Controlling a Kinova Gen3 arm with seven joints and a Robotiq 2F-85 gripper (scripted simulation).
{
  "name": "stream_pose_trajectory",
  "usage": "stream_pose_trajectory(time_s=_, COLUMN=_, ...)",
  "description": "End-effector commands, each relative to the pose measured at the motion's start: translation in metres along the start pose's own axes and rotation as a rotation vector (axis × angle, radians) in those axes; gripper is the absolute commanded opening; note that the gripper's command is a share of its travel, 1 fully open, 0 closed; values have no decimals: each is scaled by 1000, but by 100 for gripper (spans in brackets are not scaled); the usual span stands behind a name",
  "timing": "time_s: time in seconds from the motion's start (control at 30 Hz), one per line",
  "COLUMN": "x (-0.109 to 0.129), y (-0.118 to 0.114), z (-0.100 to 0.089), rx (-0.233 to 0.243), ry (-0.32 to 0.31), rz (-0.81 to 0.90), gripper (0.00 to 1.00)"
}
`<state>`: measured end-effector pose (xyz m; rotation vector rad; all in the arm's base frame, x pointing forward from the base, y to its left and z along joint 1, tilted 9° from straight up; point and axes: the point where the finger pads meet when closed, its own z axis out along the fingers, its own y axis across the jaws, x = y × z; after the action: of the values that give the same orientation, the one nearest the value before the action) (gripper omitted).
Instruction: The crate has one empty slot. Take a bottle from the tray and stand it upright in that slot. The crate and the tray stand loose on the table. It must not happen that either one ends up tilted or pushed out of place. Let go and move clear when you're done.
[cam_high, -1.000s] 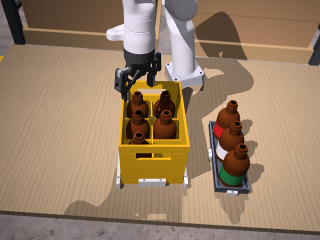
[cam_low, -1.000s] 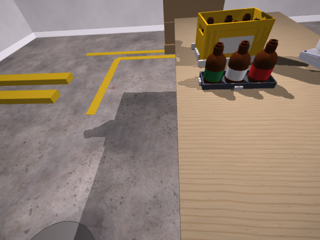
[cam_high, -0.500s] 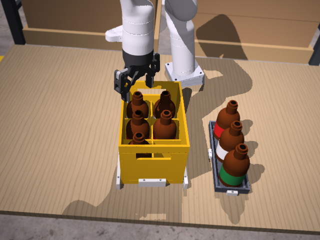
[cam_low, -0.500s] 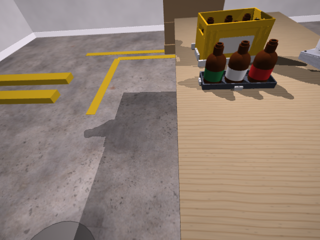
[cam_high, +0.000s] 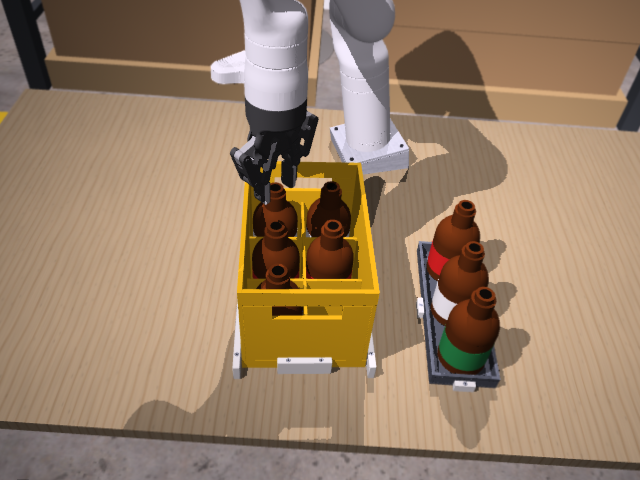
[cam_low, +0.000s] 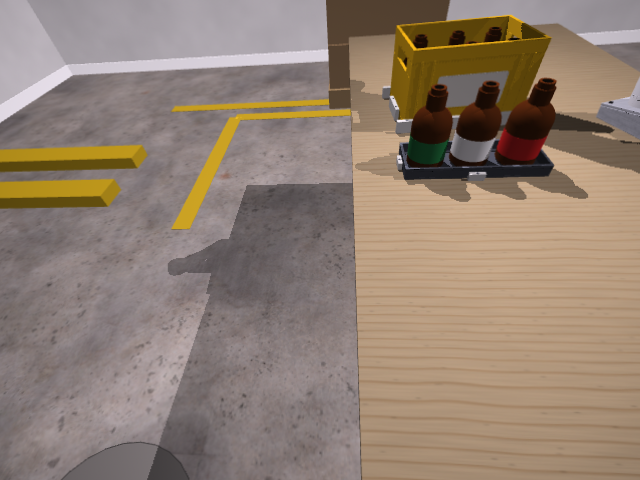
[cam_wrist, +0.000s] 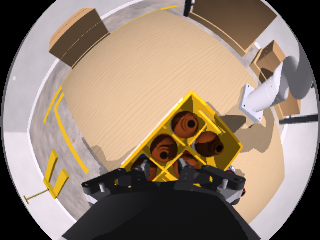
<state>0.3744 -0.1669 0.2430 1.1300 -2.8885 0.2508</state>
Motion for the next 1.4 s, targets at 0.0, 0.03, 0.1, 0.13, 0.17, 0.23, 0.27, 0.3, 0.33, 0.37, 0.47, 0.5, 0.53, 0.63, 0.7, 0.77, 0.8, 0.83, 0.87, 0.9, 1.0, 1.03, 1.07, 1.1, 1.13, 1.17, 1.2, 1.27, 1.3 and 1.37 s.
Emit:
stream_pose_trajectory(time_s=0.0, x=0, y=0, z=-1, rx=1, ry=0, rz=0, gripper=0)
stream_pose_trajectory(time_s=0.03, x=0, y=0, z=-1, rx=1, ry=0, rz=0, gripper=0)
stream_pose_trajectory(time_s=0.1, x=0, y=0, z=-1, rx=1, ry=0, rz=0, gripper=0)
stream_pose_trajectory(time_s=0.13, x=0, y=0, z=-1, rx=1, ry=0, rz=0, gripper=0)
stream_pose_trajectory(time_s=0.17, x=0, y=0, z=-1, rx=1, ry=0, rz=0, gripper=0)
stream_pose_trajectory(time_s=0.23, x=0, y=0, z=-1, rx=1, ry=0, rz=0, gripper=0)
stream_pose_trajectory(time_s=0.27, x=0, y=0, z=-1, rx=1, ry=0, rz=0, gripper=0)
stream_pose_trajectory(time_s=0.3, x=0, y=0, z=-1, rx=1, ry=0, rz=0, gripper=0)
stream_pose_trajectory(time_s=0.33, x=0, y=0, z=-1, rx=1, ry=0, rz=0, gripper=0)
stream_pose_trajectory(time_s=0.37, x=0, y=0, z=-1, rx=1, ry=0, rz=0, gripper=0)
stream_pose_trajectory(time_s=0.47, x=0, y=0, z=-1, rx=1, ry=0, rz=0, gripper=0)
stream_pose_trajectory(time_s=0.5, x=0, y=0, z=-1, rx=1, ry=0, rz=0, gripper=0)
stream_pose_trajectory(time_s=0.53, x=0, y=0, z=-1, rx=1, ry=0, rz=0, gripper=0)
stream_pose_trajectory(time_s=0.63, x=-2, y=0, z=0, rx=1, ry=-1, rz=1, gripper=0)
stream_pose_trajectory(time_s=0.7, x=-4, y=1, z=0, rx=1, ry=-1, rz=1, gripper=0)
stream_pose_trajectory(time_s=0.77, x=-7, y=2, z=0, rx=0, ry=-1, rz=2, gripper=0)
stream_pose_trajectory(time_s=0.8, x=-10, y=3, z=0, rx=0, ry=-2, rz=3, gripper=0)
stream_pose_trajectory(time_s=0.83, x=-14, y=5, z=0, rx=-1, ry=-2, rz=4, gripper=0)
stream_pose_trajectory(time_s=0.87, x=-19, y=6, z=0, rx=-2, ry=-3, rz=6, gripper=0)
stream_pose_trajectory(time_s=0.9, x=-25, y=9, z=0, rx=-3, ry=-4, rz=8, gripper=0)
stream_pose_trajectory(time_s=1.0, x=-48, y=18, z=0, rx=-6, ry=-6, rz=15, gripper=0)
stream_pose_trajectory(time_s=1.03, x=-57, y=23, z=1, rx=-8, ry=-7, rz=18, gripper=0)
stream_pose_trajectory(time_s=1.07, x=-67, y=27, z=1, rx=-9, ry=-7, rz=22, gripper=0)
stream_pose_trajectory(time_s=1.1, x=-77, y=33, z=1, rx=-10, ry=-8, rz=25, gripper=0)
stream_pose_trajectory(time_s=1.13, x=-87, y=39, z=1, rx=-11, ry=-8, rz=29, gripper=0)
stream_pose_trajectory(time_s=1.17, x=-98, y=45, z=1, rx=-12, ry=-8, rz=32, gripper=0)
stream_pose_trajectory(time_s=1.2, x=-108, y=52, z=1, rx=-13, ry=-8, rz=36, gripper=0)
stream_pose_trajectory(time_s=1.27, x=-119, y=60, z=1, rx=-14, ry=-8, rz=40, gripper=0)
stream_pose_trajectory(time_s=1.3, x=-119, y=60, z=1, rx=-14, ry=-8, rz=40, gripper=0)
stream_pose_trajectory(time_s=1.37, x=-140, y=76, z=1, rx=-14, ry=-7, rz=47, gripper=0)
